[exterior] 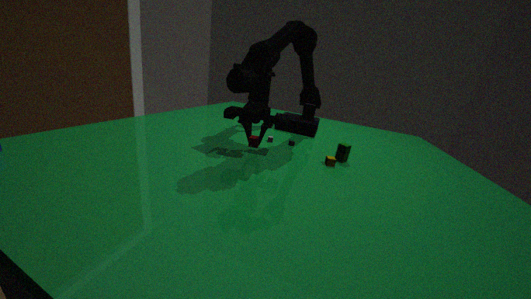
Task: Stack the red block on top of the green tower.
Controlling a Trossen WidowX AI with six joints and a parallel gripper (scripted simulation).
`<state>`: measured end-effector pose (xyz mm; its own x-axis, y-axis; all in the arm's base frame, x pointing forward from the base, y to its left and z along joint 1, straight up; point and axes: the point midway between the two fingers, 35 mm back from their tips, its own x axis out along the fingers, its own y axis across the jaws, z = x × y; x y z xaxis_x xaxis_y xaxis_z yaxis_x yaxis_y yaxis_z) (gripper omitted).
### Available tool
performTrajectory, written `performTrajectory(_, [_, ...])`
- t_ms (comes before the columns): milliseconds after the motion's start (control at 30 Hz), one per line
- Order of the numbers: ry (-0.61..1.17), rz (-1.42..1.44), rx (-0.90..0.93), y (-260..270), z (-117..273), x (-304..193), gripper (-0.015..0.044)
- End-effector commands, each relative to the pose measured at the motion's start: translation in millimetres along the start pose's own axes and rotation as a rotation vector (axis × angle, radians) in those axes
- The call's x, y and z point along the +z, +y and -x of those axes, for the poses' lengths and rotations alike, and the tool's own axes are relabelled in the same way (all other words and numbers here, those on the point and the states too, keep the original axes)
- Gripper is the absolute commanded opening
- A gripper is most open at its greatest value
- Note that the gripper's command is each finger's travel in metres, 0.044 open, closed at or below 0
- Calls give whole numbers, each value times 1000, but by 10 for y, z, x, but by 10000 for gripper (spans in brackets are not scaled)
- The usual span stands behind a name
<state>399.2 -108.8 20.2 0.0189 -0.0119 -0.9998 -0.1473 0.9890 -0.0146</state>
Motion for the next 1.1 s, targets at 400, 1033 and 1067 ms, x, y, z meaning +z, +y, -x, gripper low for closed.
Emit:
performTrajectory(400, [-27, 5, -9, -11, 799, 25, 0])
performTrajectory(1033, [-27, 5, -6, 243, 1014, 51, 0])
performTrajectory(1067, [-27, 5, -6, 316, 1016, 58, 0])
